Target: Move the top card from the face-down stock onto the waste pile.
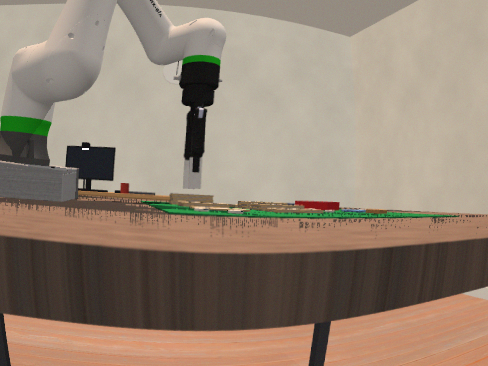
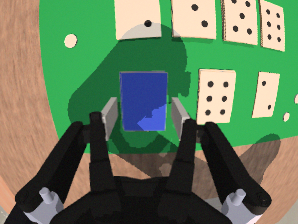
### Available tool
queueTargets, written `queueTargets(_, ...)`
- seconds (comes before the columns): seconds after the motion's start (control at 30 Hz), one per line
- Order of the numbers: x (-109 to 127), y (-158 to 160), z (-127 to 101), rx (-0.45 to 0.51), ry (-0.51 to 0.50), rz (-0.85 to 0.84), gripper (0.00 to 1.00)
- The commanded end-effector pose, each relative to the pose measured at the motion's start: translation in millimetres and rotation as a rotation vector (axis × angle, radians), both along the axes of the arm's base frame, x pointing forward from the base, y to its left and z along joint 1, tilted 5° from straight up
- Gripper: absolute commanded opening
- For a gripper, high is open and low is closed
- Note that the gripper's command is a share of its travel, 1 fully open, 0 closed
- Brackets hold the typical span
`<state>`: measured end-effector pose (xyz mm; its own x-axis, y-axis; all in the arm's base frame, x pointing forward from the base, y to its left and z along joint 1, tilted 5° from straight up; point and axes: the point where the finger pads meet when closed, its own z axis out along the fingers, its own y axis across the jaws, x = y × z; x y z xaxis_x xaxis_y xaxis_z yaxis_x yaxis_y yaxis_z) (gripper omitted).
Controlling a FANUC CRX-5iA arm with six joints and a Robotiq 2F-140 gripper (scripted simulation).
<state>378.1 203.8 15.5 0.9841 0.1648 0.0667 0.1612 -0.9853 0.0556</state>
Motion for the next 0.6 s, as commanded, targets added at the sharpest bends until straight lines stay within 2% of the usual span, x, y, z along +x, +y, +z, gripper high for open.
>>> queueTargets(0.0,0.1,0.1,0.1,0.0,0.0,0.0,0.5)
queueTargets(0.27,0.1,0.1,0.1,0.0,0.0,0.0,0.5)
queueTargets(0.3,0.1,0.1,0.1,0.0,0.0,0.0,0.42)
queueTargets(0.57,0.1,0.1,0.1,0.0,0.0,0.0,0.42)
